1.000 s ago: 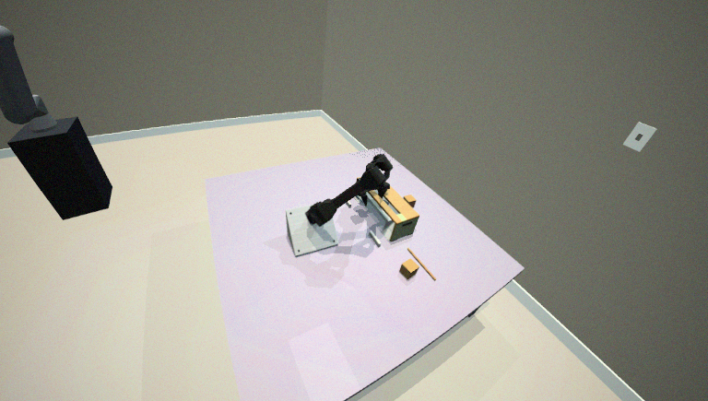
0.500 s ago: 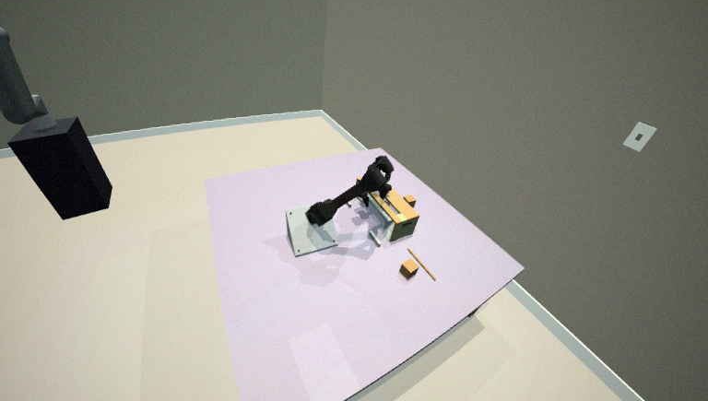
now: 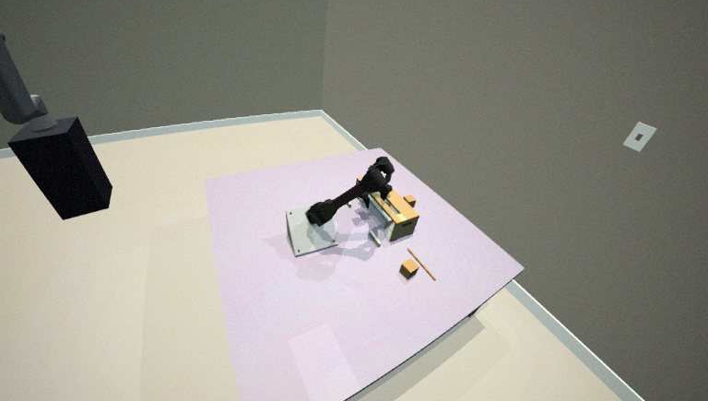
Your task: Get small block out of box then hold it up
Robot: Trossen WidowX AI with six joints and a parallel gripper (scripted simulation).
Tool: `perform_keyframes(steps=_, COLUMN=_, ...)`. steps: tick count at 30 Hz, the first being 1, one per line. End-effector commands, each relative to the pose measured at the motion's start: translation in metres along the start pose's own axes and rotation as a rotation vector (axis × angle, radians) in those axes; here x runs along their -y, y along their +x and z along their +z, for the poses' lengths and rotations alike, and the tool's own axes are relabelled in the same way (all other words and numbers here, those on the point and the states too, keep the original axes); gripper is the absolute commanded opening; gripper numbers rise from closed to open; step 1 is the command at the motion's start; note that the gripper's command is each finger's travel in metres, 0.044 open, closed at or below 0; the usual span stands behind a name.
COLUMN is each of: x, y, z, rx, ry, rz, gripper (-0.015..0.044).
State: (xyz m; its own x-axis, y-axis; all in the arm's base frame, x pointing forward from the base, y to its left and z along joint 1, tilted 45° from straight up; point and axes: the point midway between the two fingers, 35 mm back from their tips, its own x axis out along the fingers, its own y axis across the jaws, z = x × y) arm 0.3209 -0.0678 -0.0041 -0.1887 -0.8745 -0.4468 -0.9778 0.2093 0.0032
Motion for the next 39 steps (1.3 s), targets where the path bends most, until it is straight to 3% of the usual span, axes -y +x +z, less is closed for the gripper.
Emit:
perform_keyframes(steps=1, x=-0.001, y=-0.001, z=0.005, rx=-0.001, ry=-0.001, rz=0.002, gripper=0.0400)
perform_keyframes(steps=39, x=-0.001, y=0.004, z=-0.010, rx=-0.001, ry=-0.001, rz=0.002, gripper=0.0400)
